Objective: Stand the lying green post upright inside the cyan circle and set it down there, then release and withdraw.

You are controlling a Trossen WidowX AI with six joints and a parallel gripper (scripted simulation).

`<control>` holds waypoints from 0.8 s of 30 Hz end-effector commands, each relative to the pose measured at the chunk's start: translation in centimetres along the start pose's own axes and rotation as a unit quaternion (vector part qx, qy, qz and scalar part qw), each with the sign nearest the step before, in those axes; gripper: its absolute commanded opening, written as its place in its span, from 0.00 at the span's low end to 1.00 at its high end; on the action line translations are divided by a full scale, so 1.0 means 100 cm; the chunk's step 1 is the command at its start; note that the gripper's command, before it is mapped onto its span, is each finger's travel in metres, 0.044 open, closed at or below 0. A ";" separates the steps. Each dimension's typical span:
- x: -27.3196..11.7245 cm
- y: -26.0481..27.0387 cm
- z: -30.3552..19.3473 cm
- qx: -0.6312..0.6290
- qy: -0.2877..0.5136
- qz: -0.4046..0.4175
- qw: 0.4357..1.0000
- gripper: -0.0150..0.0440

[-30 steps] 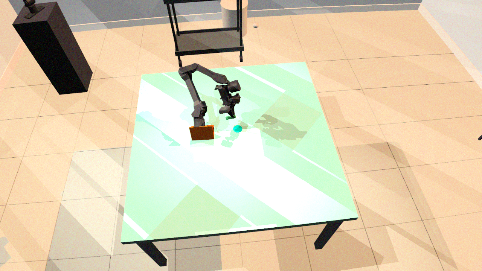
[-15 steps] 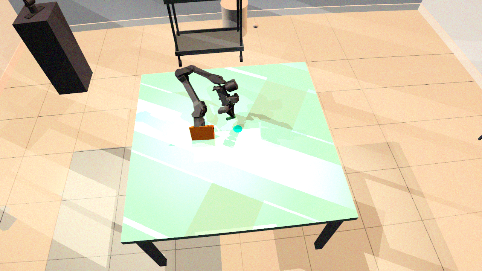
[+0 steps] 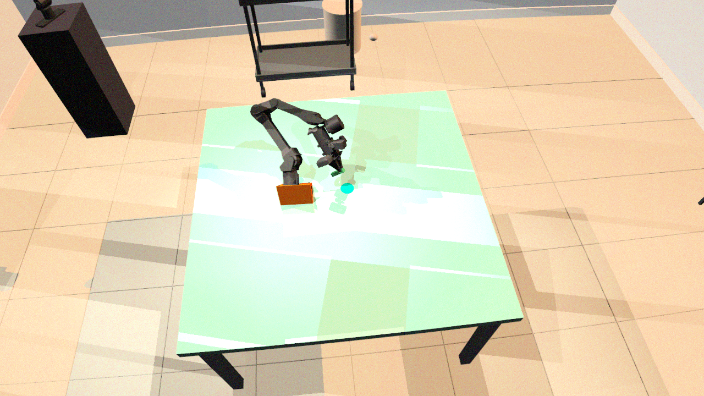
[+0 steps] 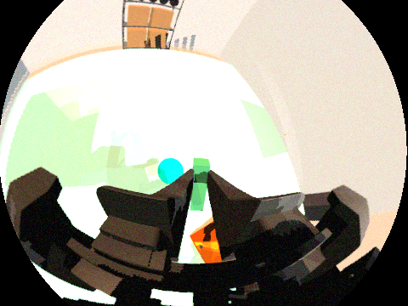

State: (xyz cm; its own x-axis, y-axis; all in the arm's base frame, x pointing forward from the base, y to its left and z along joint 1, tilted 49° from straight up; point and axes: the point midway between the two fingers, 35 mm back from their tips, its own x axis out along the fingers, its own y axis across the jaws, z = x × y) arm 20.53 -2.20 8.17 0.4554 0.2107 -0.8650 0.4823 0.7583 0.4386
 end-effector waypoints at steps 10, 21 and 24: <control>-0.001 -0.001 -0.001 0.011 -0.047 0.001 0.999 0.29; -0.001 -0.001 0.000 0.021 -0.083 0.007 0.996 0.29; -0.001 -0.001 0.000 0.025 -0.093 0.009 0.995 0.29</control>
State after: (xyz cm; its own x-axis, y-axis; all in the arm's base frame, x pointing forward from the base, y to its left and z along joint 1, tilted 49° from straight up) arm 20.45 -2.29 8.16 0.5727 0.1191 -0.8111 0.5044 0.7288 0.4631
